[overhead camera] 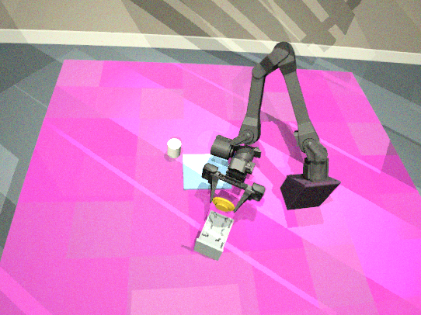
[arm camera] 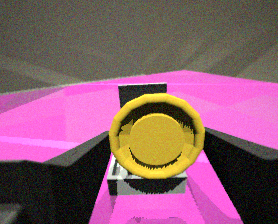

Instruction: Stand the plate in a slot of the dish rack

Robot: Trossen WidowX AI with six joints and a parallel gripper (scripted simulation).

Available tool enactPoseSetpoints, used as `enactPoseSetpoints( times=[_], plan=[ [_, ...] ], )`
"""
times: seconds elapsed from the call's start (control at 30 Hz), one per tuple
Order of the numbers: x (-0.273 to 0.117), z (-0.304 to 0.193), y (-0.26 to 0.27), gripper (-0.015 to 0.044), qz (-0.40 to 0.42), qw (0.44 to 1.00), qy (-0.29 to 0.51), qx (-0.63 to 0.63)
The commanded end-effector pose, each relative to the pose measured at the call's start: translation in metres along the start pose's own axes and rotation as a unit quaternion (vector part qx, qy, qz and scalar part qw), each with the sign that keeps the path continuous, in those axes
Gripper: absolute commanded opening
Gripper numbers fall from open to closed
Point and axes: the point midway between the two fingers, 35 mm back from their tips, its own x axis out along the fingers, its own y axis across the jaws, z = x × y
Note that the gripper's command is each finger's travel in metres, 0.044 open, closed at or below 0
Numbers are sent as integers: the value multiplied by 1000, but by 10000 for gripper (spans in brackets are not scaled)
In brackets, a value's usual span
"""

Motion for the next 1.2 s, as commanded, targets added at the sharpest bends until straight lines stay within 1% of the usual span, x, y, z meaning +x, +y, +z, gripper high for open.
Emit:
enactPoseSetpoints(
  times=[0.0,0.77,1.17],
  plan=[
    [7,0,3,0,3,1000,0,2],
    [35,3,7,0,-6,1000,-1,-7],
    [38,2,9,0,-10,1000,-1,-11]
  ],
)
